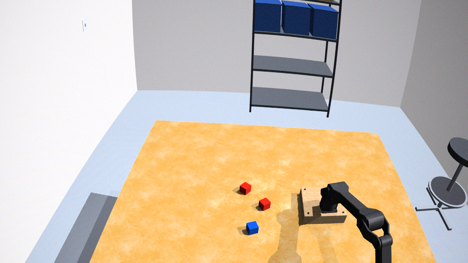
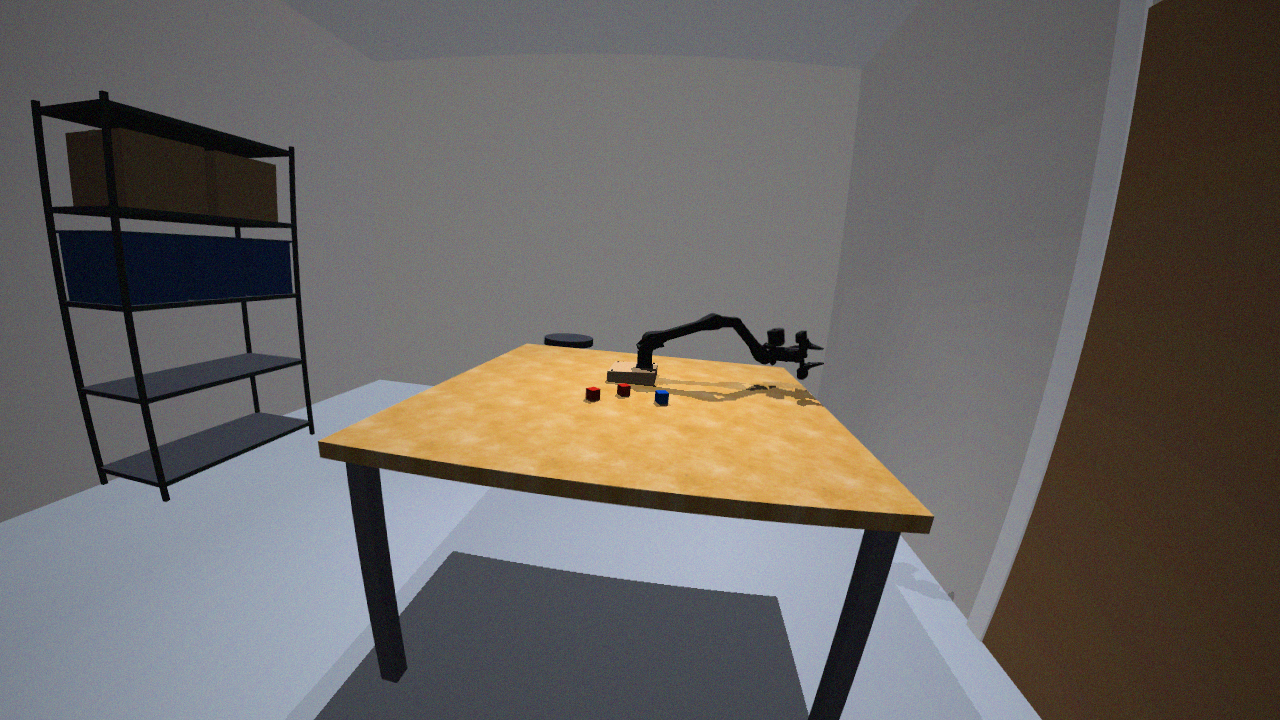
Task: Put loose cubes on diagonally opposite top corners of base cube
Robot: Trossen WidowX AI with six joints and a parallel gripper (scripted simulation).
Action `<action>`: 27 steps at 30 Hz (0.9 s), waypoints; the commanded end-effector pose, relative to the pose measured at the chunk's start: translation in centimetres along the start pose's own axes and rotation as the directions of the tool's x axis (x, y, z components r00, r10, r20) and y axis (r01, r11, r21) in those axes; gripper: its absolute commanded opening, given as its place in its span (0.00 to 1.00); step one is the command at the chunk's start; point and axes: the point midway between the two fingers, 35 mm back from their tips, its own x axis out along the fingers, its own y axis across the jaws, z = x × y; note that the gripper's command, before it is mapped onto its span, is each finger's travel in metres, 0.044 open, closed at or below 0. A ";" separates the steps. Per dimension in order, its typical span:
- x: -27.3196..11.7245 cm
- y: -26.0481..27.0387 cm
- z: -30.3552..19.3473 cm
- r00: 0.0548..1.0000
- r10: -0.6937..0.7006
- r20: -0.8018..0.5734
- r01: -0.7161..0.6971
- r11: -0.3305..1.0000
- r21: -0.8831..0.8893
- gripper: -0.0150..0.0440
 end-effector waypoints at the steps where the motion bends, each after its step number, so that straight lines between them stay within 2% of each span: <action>1: 4.4 -1.3 -5.1 0.997 0.037 -0.067 -0.035 0.999 0.035 0.70; 8: 10.1 -2.6 -15.5 0.972 0.126 -0.199 -0.107 0.989 0.104 0.70; 14: 12.9 -3.9 -25.2 0.925 0.209 -0.317 -0.153 0.969 0.192 0.70; 20: 13.7 -5.3 -35.3 0.852 0.295 -0.433 -0.171 0.937 0.304 0.70; 27: 11.9 -7.1 -46.8 0.732 0.399 -0.552 -0.141 0.882 0.450 0.70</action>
